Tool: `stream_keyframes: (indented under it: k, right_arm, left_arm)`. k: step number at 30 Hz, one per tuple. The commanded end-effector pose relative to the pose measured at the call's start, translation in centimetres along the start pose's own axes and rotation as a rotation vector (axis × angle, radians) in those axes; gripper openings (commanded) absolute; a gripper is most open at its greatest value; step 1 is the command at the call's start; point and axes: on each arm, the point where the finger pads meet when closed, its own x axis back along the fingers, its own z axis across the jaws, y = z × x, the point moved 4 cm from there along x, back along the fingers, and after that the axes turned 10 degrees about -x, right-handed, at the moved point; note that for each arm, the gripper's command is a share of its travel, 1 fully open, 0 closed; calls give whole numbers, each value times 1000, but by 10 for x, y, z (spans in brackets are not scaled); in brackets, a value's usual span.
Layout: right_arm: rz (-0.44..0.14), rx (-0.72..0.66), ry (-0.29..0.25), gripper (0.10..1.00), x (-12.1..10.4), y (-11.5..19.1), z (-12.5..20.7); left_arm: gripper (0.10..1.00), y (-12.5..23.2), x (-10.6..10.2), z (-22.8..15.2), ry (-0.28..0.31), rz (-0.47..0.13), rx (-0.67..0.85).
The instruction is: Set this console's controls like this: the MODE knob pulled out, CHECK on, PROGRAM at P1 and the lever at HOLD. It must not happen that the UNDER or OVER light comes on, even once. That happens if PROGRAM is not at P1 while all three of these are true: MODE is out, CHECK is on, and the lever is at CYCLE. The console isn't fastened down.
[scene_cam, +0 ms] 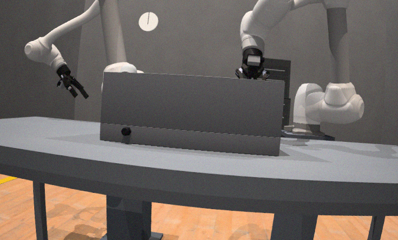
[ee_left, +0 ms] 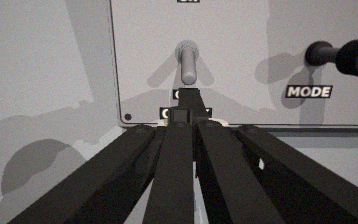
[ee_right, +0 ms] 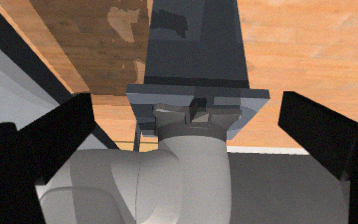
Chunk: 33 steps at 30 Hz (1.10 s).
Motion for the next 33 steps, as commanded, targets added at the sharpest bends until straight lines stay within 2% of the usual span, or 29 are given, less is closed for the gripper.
stream_keyframes:
  k: [1, 33]
  right_arm:
    - [1, 0, 0, 1000, 0, 0, 0]
    - [1, 0, 0, 1000, 0, 0, 0]
  left_arm:
    - [99, -2, 1, 0, 0, 1, 0]
    - [99, -24, 1, -4, 0, 1, 0]
